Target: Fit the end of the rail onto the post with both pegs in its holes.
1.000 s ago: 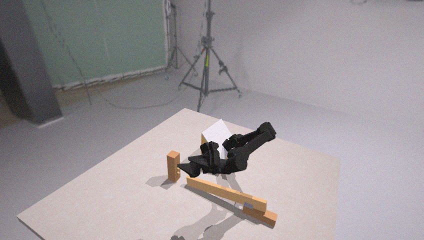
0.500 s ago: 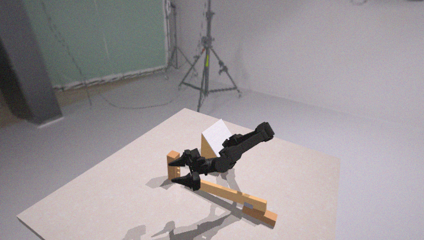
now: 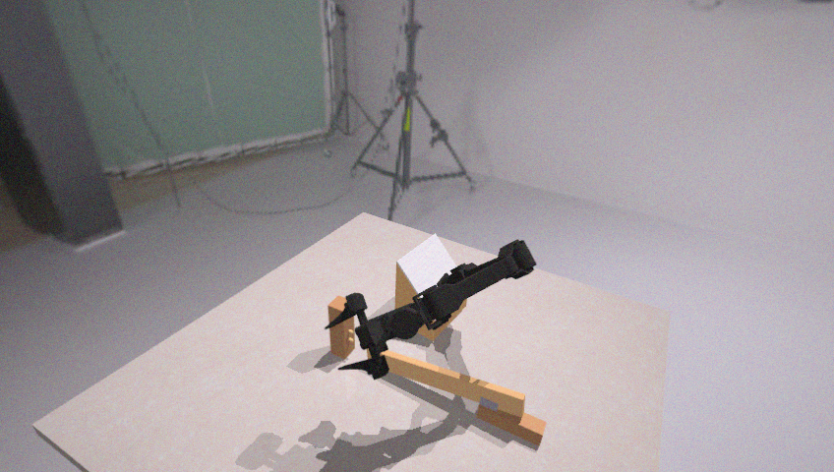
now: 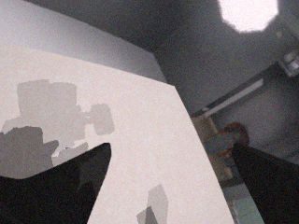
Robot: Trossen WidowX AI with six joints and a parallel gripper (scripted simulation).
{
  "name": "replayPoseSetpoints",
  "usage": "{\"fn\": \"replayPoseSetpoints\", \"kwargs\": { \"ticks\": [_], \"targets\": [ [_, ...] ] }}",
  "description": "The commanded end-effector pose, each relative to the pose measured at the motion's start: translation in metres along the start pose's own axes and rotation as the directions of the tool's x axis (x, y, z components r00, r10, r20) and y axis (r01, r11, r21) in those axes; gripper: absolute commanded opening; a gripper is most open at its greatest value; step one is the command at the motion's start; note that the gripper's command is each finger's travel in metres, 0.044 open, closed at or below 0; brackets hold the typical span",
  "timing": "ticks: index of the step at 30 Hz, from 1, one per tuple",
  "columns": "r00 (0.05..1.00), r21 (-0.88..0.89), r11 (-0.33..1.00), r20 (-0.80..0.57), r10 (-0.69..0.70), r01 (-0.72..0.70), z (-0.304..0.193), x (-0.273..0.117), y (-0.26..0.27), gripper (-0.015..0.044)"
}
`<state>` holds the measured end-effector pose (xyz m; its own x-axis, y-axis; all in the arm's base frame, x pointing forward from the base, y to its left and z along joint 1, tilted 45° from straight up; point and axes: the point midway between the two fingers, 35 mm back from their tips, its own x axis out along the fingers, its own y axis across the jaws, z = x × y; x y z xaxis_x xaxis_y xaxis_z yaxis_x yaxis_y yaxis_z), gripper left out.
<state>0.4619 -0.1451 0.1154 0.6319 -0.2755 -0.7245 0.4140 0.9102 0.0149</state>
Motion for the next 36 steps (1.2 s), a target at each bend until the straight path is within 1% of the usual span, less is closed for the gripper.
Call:
{"fn": "replayPoseSetpoints", "kwargs": {
  "ticks": [1,4,8,13,17,20,23,28,30,36],
  "targets": [
    [0.946,-0.449,0.852,-0.288,0.146,-0.268,-0.079,0.009,0.0,0.044],
    [0.913,-0.539,0.756,-0.358,0.193,-0.371,-0.099,0.007,0.002,0.044],
    [0.857,-0.625,0.594,-0.446,0.26,-0.506,-0.124,0.001,0.005,0.044],
    [0.768,-0.682,0.356,-0.538,0.348,-0.639,-0.153,-0.01,0.01,0.044],
    [0.682,-0.699,0.145,-0.595,0.425,-0.7,-0.174,-0.023,0.016,0.044],
    [0.612,-0.704,-0.013,-0.625,0.485,-0.71,-0.187,-0.033,0.02,0.044],
    [0.537,-0.709,-0.161,-0.643,0.546,-0.686,-0.199,-0.045,0.025,0.044],
    [0.405,-0.734,-0.369,-0.642,0.652,-0.57,-0.213,-0.068,0.035,0.044],
    [0.389,-0.739,-0.388,-0.639,0.664,-0.551,-0.214,-0.071,0.036,0.044],
    [0.389,-0.739,-0.388,-0.639,0.664,-0.551,-0.212,-0.07,0.037,0.044]
  ]
}}
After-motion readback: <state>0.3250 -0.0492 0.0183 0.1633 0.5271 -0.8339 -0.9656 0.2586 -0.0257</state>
